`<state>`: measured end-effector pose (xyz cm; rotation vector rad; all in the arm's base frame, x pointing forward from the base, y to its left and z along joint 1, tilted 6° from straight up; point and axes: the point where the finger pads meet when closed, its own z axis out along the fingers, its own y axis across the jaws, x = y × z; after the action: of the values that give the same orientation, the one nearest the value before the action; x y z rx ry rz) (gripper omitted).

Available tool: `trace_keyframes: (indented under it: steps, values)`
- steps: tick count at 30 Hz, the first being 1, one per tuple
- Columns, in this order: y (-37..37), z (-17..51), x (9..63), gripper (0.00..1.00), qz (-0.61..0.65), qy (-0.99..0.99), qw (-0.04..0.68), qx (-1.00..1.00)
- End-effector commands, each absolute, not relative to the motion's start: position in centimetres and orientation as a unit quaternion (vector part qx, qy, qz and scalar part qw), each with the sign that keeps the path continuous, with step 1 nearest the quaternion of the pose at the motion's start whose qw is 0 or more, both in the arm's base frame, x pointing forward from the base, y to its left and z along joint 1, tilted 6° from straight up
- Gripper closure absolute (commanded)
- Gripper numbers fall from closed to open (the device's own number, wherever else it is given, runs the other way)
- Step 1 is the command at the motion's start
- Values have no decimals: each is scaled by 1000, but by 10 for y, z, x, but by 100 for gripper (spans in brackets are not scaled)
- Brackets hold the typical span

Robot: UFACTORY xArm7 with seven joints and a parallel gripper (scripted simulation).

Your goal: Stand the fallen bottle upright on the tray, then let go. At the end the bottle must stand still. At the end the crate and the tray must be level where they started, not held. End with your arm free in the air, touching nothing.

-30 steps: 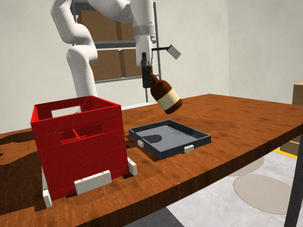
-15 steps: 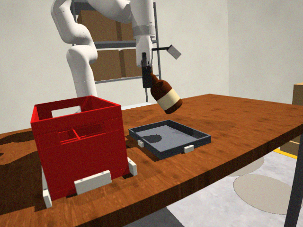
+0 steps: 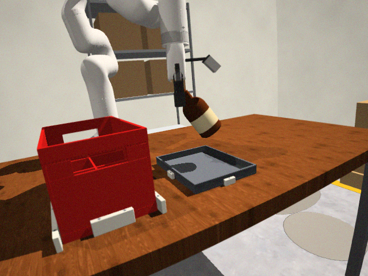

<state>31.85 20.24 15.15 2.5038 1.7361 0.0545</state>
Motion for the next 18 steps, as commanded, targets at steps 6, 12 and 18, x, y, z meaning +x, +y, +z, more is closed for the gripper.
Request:
trace_keyframes:
  steps: [6, 12, 18]
  values:
    - [203, 153, 319, 100, 17, 614, 47, 788]
    - [203, 153, 319, 100, 16, 623, 47, 781]
    - [203, 153, 319, 100, 16, 623, 47, 781]
